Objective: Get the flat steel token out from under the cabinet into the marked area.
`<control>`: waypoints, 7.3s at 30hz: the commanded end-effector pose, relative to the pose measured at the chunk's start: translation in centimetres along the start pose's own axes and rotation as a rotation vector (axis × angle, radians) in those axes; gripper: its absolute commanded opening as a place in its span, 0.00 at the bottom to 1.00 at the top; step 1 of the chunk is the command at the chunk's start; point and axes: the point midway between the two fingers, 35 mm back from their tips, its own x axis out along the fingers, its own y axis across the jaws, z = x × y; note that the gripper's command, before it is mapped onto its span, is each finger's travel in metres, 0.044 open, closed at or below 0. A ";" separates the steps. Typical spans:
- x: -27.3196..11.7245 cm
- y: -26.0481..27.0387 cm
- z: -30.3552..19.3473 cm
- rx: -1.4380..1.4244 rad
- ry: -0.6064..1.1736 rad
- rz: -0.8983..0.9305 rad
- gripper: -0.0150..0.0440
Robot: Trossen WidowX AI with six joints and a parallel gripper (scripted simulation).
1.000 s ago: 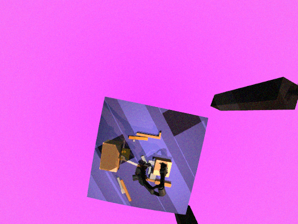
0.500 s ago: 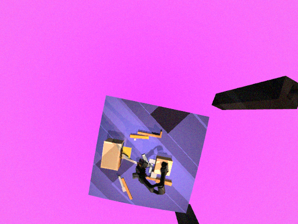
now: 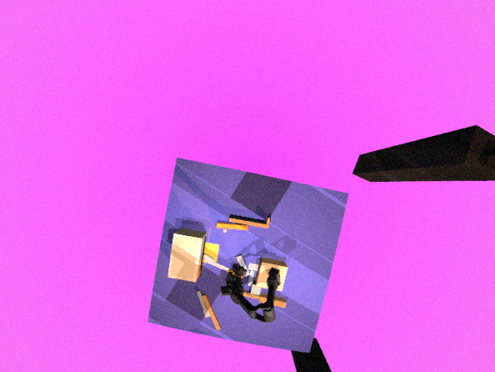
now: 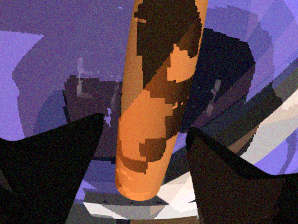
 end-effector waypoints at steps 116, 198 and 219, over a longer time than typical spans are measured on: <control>-0.2 -0.1 9.1 -0.007 -0.013 0.002 0.25; -0.2 0.0 15.2 -0.008 -0.017 0.002 0.25; -0.2 0.0 13.2 -0.008 -0.016 0.002 0.25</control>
